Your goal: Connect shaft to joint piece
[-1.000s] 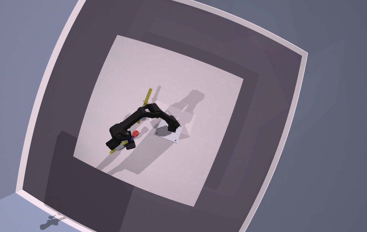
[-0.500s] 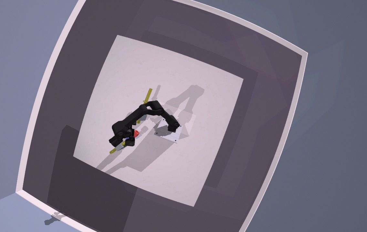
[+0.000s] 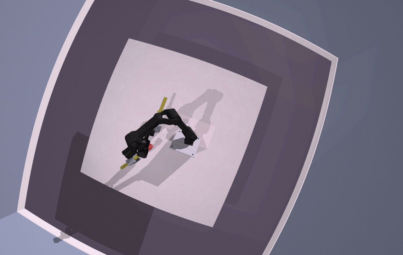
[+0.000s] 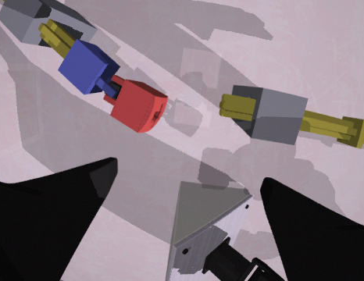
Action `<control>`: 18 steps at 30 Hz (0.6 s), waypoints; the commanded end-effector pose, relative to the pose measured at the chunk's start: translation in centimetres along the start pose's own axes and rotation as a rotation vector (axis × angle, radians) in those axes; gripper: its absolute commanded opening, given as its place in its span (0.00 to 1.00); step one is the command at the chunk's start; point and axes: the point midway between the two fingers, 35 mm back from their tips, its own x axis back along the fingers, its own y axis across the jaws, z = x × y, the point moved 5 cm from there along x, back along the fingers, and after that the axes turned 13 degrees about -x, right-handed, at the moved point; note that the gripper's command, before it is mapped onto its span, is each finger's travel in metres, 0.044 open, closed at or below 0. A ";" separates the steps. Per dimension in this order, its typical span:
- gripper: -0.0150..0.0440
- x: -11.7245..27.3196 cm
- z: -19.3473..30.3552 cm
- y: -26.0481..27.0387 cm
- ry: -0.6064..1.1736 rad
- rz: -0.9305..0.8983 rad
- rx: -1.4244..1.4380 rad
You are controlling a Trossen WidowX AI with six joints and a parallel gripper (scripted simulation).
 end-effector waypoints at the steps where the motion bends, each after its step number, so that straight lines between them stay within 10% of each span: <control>1: 1.00 -0.3 0.0 0.0 -0.001 0.011 -0.096; 18: 1.00 -1.3 -0.1 0.4 -0.009 0.052 -0.586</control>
